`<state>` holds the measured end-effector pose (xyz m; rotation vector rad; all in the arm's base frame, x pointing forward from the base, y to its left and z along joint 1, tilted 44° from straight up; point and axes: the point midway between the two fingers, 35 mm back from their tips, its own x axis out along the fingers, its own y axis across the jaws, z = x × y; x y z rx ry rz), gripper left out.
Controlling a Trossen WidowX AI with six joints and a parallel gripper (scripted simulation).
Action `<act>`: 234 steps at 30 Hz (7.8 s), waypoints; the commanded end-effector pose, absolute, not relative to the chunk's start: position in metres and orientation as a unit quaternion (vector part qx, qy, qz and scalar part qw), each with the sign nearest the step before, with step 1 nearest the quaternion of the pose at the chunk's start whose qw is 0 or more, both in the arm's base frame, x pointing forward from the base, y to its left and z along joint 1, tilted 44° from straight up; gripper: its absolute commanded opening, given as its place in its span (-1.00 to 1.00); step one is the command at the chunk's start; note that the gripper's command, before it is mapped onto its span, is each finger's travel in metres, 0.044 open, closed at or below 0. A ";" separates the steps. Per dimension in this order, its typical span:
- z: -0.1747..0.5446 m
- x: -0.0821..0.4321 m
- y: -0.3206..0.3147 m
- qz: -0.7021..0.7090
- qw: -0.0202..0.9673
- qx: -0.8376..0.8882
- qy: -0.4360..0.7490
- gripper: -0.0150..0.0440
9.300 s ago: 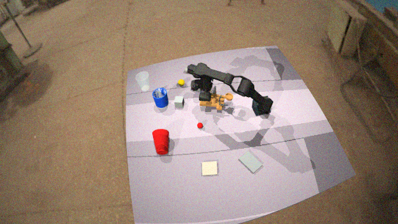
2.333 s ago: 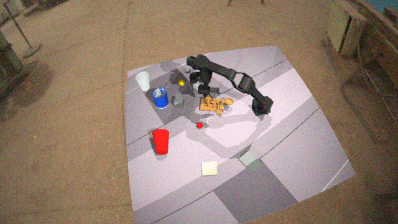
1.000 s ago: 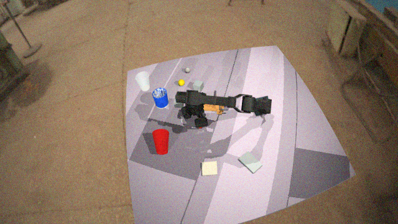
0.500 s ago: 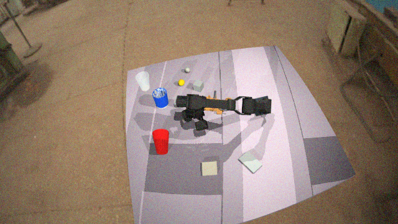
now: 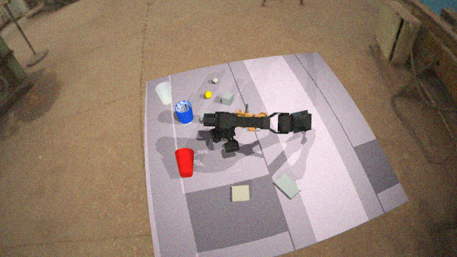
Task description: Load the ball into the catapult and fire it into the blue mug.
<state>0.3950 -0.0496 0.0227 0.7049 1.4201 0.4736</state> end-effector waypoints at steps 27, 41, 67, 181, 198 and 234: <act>0.080 0.392 -0.105 0.190 0.685 0.327 0.623 -0.49; 0.112 0.378 -0.135 0.178 0.685 0.336 0.622 -0.49; 0.027 0.233 -0.159 0.153 0.542 0.384 0.732 -0.49; 0.067 0.404 -0.351 -0.056 0.823 0.456 0.335 1.00; 0.067 0.404 -0.351 -0.056 0.823 0.456 0.335 -0.07; 0.065 0.383 -0.279 -0.004 0.848 0.253 0.465 -0.49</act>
